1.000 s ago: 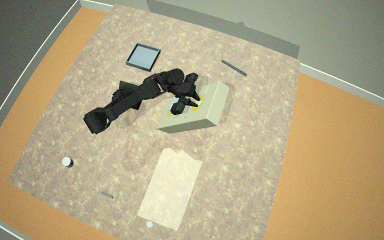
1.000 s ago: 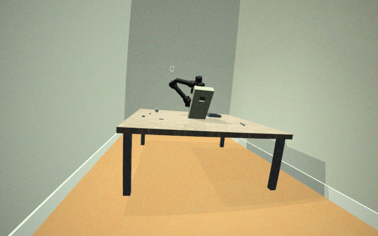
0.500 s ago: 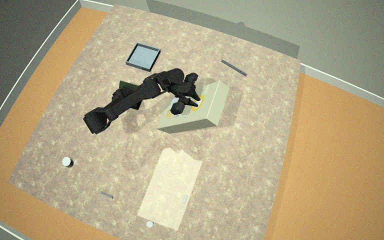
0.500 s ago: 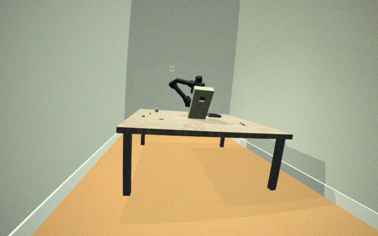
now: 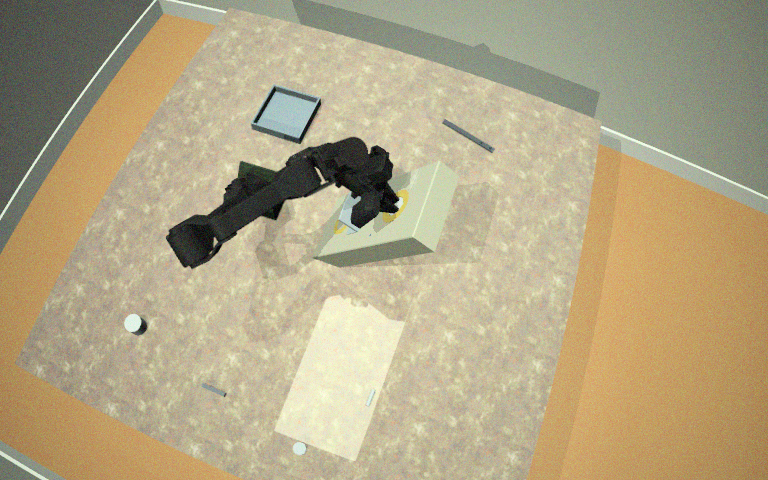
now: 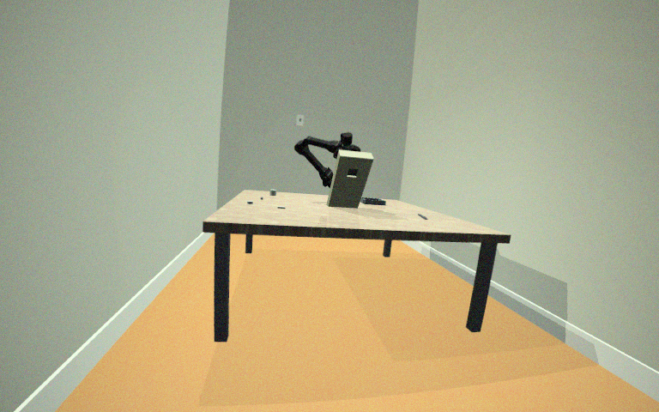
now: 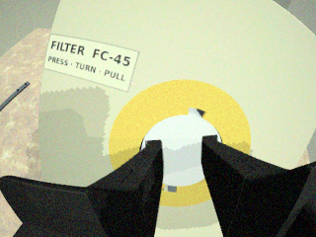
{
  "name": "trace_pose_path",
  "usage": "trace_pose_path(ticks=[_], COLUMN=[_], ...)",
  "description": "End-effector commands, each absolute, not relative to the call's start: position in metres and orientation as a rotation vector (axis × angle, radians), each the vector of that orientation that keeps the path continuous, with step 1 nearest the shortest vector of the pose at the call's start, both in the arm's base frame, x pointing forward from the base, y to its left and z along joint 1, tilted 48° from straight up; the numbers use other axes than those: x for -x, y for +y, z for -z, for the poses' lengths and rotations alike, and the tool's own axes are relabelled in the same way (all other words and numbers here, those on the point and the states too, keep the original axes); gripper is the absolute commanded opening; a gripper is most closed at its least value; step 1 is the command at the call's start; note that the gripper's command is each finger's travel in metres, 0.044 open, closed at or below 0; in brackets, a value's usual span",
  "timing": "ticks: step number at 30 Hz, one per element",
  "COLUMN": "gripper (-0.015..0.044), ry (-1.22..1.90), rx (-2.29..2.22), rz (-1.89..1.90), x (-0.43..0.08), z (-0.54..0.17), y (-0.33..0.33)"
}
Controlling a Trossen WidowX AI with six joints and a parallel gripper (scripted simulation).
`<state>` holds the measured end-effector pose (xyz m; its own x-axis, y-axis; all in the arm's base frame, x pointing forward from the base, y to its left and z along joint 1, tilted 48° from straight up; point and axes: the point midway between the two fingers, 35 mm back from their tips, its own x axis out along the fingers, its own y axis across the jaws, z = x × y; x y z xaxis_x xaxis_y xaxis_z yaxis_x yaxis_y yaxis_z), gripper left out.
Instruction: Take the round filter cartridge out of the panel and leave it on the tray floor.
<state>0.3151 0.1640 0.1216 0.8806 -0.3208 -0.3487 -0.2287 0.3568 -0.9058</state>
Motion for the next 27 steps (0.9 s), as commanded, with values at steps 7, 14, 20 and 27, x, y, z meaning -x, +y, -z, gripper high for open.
trace_pose_path(ticks=[7, 14, 20, 27], gripper=[0.0, 0.0, 0.0, 0.0], ry=[0.56, 0.572, 0.579, 0.581], rx=[1.555, 1.792, 1.995, 2.231], rz=[-0.031, -0.102, -0.167, -0.248], x=[-0.321, -0.3218, -0.3225, -0.3231], z=[-0.1186, -0.1182, -0.118, -0.1178], y=[0.1597, 0.1594, 0.1592, 0.159])
